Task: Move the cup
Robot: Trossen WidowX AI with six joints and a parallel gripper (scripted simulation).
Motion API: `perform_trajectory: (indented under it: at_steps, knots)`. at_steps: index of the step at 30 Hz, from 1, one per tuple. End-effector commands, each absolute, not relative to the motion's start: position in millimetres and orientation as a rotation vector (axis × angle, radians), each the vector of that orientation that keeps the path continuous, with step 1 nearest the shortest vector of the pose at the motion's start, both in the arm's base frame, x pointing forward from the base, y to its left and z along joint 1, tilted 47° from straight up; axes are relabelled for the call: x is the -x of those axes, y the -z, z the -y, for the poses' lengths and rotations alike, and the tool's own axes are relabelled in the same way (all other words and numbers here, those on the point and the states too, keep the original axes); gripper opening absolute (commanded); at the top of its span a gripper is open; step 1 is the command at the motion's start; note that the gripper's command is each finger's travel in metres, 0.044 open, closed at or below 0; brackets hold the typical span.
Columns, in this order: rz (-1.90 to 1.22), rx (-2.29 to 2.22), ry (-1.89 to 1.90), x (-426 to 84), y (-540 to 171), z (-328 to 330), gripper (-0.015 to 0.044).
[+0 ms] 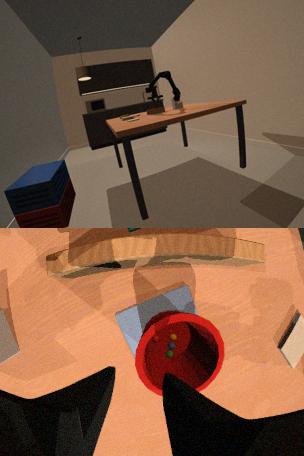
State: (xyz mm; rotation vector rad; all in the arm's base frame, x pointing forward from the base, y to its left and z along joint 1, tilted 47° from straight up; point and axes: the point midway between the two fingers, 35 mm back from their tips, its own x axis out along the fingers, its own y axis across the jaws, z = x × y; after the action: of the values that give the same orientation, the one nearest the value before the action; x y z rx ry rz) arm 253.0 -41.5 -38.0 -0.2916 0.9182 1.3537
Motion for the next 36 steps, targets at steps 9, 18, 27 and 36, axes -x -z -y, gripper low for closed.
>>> perform_trajectory:
  at_steps: [9,18,27,36]
  knots:
    - [-0.896,0.283,-1.369,-254,45,34,0.0148]
    - [-0.896,0.283,-1.368,-255,56,23,0.0148]
    - [-0.896,0.283,-1.368,-254,66,12,0.0148]
    - [-0.895,0.282,-1.369,-252,76,1,0.0148]
